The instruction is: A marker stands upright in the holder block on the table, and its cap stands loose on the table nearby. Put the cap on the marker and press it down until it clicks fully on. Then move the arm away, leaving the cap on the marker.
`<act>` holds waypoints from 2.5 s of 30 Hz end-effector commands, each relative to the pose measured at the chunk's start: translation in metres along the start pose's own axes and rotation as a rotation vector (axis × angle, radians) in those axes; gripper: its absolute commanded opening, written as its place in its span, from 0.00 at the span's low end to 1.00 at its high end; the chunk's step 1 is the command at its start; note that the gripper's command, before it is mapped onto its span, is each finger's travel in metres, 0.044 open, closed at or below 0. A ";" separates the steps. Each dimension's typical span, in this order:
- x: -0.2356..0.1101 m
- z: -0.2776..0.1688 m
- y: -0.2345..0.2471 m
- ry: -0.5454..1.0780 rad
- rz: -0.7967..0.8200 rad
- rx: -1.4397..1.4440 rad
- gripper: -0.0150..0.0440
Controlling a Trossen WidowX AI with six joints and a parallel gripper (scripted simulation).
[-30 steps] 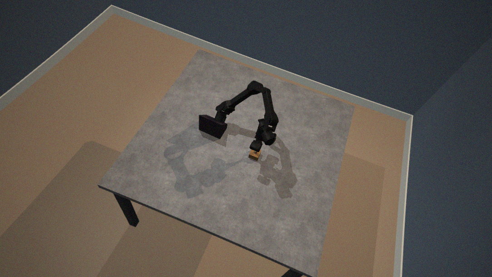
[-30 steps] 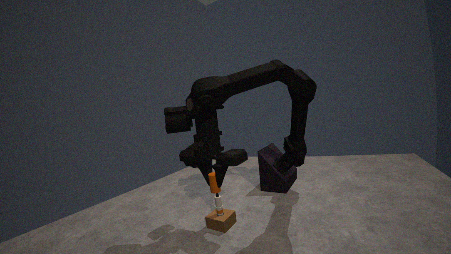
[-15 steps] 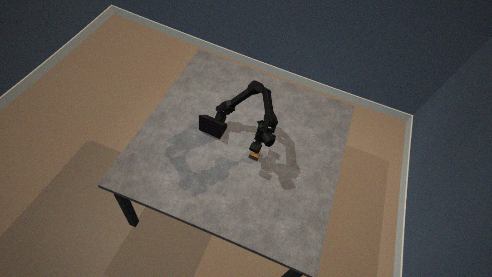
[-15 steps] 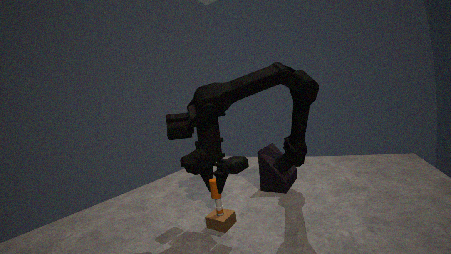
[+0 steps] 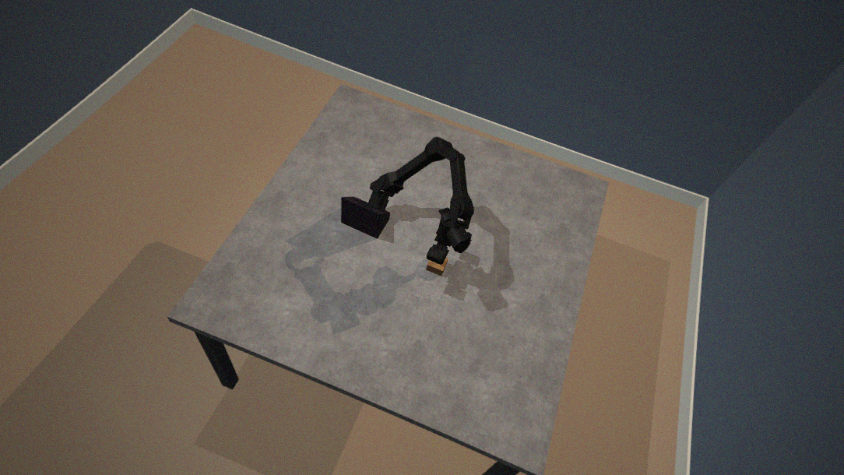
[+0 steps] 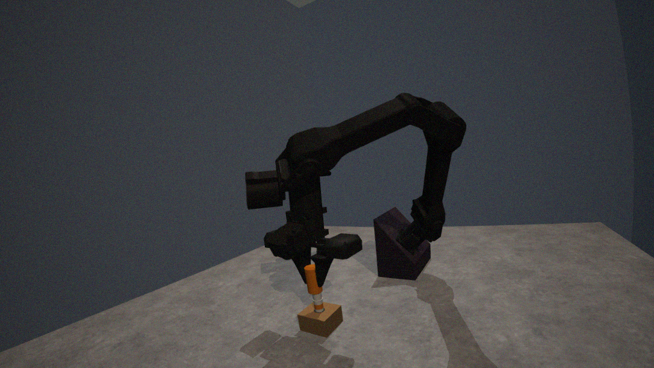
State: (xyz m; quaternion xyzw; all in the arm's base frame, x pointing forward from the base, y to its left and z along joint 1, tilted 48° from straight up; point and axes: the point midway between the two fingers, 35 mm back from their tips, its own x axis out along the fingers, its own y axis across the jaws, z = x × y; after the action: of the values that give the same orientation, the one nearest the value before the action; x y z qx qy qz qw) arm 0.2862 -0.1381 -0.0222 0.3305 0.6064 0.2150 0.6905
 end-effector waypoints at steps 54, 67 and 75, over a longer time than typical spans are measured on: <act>-0.049 0.003 0.000 0.034 0.019 -0.044 0.25; -0.034 0.002 0.000 0.034 0.019 -0.045 0.25; -0.021 0.002 0.000 0.034 0.020 -0.045 0.25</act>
State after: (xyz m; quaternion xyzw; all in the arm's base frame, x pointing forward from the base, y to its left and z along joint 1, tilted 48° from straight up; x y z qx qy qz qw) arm 0.2839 -0.1579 -0.0045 0.3132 0.6102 0.2398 0.6870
